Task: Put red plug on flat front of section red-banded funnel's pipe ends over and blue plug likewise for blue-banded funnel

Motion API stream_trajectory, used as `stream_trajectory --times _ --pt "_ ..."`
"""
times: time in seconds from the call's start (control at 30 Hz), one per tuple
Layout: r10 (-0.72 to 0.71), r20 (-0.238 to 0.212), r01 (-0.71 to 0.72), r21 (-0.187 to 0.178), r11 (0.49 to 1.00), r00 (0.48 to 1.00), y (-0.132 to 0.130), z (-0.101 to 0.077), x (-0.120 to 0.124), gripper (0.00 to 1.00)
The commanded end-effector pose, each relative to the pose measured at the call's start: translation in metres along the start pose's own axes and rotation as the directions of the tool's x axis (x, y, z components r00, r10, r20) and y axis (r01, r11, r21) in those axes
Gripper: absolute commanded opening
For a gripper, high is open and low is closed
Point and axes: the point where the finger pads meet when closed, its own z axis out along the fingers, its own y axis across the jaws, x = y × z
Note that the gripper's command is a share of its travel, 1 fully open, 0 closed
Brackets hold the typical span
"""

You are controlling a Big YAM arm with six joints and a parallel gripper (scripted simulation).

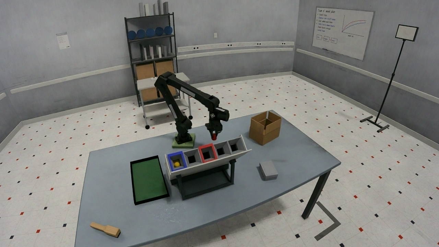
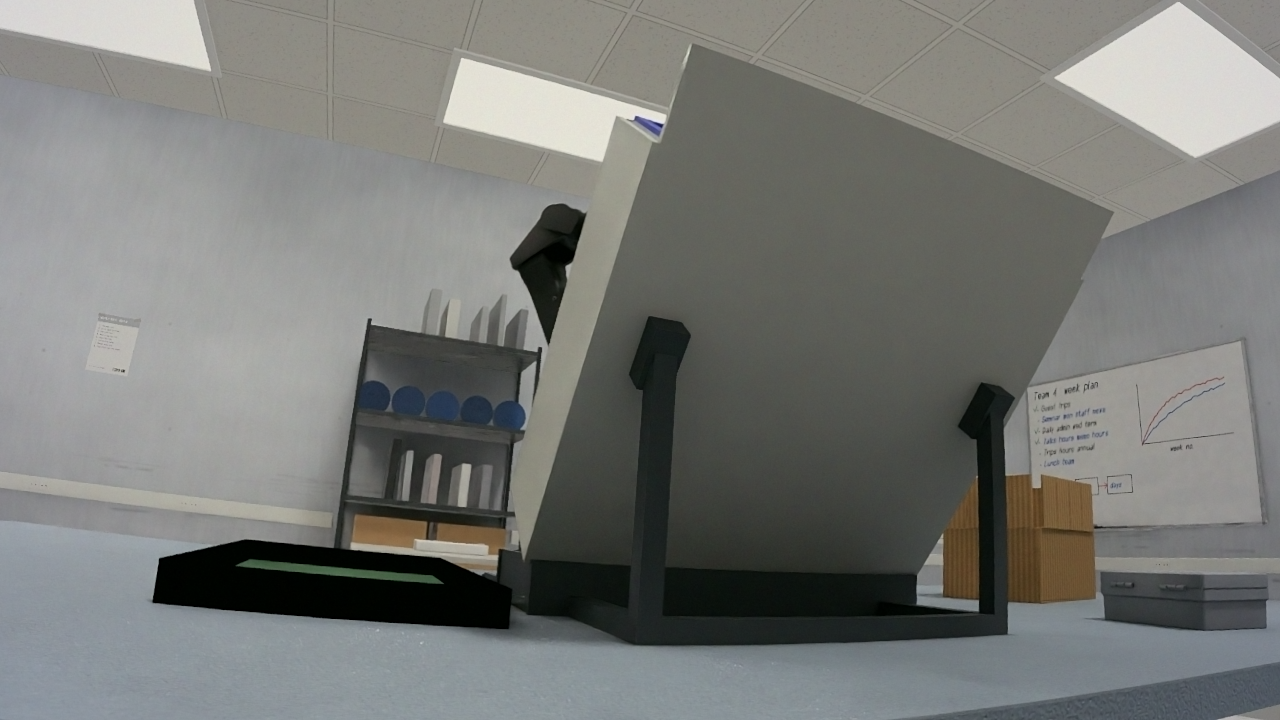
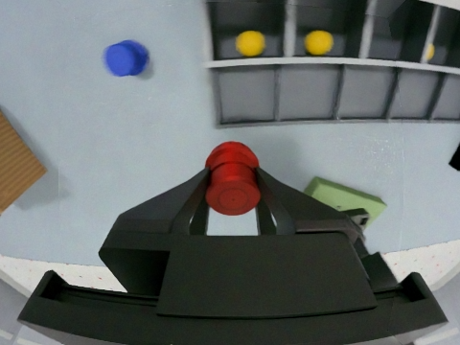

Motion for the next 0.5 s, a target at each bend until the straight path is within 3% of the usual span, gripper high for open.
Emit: stream_trajectory --times 0.0,0.1,0.47 --pt "-0.068 -0.006 0.068 0.007 0.998 0.998 -0.037 0.001 -0.004 0.00" --pt "-0.068 -0.008 0.068 0.010 0.998 0.998 -0.048 0.002 -0.005 0.00" --pt "-0.049 0.009 0.049 -0.009 0.999 0.999 -0.136 -0.001 -0.018 0.00"
